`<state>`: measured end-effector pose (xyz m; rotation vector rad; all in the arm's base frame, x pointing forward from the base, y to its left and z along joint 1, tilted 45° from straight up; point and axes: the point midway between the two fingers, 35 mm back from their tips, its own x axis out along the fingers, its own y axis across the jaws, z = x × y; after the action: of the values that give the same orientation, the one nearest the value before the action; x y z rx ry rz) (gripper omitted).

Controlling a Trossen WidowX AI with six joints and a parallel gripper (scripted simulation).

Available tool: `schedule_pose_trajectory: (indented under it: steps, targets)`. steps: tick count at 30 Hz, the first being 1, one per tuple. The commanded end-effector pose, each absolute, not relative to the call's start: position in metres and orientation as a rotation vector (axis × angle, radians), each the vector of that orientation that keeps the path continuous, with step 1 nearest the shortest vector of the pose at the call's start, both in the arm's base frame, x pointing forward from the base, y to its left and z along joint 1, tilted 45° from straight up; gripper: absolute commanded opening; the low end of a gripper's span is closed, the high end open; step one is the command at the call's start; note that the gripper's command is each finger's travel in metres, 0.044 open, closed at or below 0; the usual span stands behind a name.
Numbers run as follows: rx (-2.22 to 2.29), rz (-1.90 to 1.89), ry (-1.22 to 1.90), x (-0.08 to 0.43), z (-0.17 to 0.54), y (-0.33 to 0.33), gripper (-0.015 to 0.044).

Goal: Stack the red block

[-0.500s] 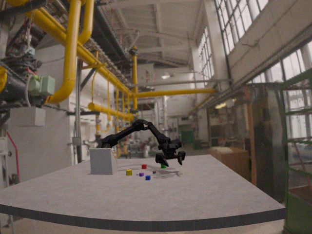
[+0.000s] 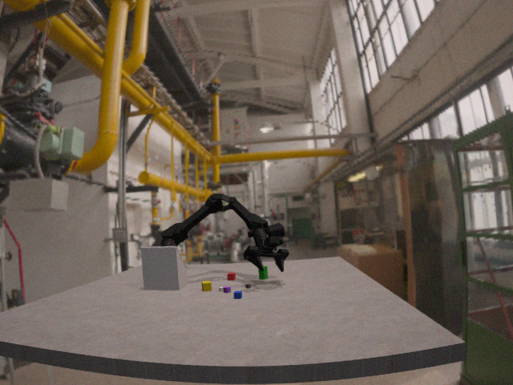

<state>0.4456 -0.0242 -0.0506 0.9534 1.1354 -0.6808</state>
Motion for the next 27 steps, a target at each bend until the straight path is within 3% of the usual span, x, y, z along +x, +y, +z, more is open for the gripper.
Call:
schedule_pose_trajectory:
  steps: [1,27]
  targets:
    - [0.922,-0.532,1.234,0.424,-0.027,0.000,0.0440]
    - [0.788,0.444,1.478,0.263,0.094,0.108,0.0440]
